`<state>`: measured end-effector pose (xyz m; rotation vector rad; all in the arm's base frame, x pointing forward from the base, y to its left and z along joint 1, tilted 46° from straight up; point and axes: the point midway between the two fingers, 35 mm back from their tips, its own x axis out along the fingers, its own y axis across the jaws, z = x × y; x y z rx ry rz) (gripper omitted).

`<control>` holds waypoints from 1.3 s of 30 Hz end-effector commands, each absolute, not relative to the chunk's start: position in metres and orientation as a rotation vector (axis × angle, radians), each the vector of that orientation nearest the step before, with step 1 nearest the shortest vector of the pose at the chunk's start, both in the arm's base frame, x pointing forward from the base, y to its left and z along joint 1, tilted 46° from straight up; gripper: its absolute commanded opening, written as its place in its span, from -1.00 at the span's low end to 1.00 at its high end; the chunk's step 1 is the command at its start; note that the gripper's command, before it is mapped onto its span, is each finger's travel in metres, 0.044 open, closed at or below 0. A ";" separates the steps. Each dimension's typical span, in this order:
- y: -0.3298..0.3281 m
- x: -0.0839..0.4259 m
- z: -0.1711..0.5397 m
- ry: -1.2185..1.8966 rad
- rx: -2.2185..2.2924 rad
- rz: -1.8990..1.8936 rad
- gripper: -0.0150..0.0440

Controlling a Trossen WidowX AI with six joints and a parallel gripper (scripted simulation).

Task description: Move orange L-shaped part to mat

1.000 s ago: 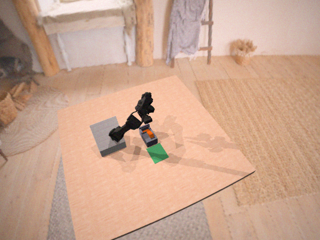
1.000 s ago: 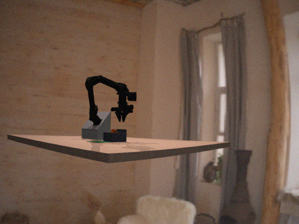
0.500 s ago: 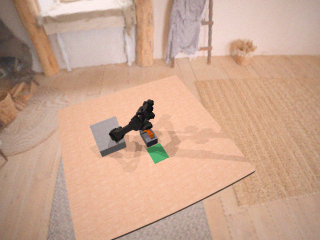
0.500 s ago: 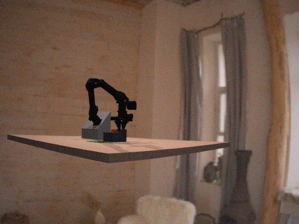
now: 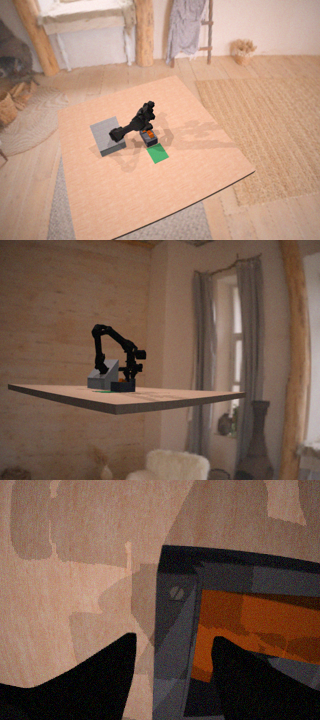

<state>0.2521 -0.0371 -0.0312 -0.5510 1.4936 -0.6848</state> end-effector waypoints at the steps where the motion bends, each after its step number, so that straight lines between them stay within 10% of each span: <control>1: -0.043 0.251 -0.037 1.497 -0.562 -0.685 0.12; 39: -0.039 0.250 -0.049 1.497 -0.562 -0.686 0.12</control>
